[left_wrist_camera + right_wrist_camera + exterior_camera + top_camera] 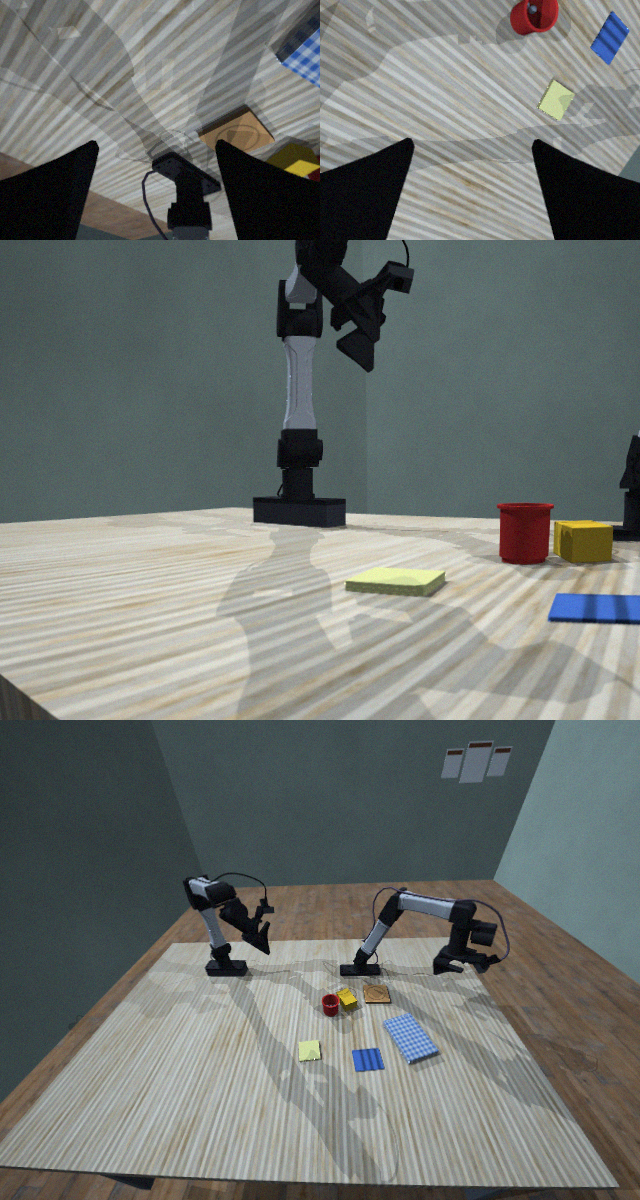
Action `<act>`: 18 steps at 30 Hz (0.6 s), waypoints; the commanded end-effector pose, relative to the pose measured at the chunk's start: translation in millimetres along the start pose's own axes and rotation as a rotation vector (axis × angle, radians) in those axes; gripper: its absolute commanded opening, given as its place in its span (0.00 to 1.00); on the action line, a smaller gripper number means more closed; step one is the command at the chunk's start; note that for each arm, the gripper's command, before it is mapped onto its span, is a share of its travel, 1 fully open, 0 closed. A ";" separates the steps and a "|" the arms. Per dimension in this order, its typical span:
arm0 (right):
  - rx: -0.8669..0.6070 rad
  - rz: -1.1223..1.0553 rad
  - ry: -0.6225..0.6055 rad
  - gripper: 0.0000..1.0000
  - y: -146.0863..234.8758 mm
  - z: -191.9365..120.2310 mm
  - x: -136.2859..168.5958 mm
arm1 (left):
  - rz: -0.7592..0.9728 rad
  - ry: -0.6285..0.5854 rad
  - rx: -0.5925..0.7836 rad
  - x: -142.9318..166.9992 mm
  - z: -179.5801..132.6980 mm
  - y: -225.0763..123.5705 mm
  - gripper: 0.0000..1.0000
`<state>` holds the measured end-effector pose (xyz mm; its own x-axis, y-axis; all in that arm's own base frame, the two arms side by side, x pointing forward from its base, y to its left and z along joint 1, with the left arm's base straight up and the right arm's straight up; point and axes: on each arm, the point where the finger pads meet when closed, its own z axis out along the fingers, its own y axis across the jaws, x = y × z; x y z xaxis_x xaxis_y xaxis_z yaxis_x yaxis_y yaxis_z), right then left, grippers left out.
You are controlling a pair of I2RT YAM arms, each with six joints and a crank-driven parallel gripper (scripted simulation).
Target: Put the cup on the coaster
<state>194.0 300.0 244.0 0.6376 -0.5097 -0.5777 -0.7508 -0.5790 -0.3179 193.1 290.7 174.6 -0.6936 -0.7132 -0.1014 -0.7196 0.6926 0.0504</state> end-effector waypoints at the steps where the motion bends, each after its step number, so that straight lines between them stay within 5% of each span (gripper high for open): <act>1: 0.242 0.071 0.067 1.00 -28.1 -3.7 -6.6 | 0.036 -0.069 0.024 -8.8 -8.2 -43.2 1.00; 4: 0.277 0.094 0.070 1.00 -29.6 -1.4 -7.9 | 0.057 -0.067 0.030 -8.4 -6.6 -55.9 1.00; 18: 0.659 0.408 -0.088 1.00 -20.3 24.3 -37.3 | 0.363 -0.029 0.092 47.8 13.0 -221.0 1.00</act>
<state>169.5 332.3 227.9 0.3698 -0.6156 -0.6959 -0.9138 -0.1055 -0.3922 308.5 123.6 136.2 -0.9122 -0.4059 -0.0551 -0.4071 0.9133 0.0120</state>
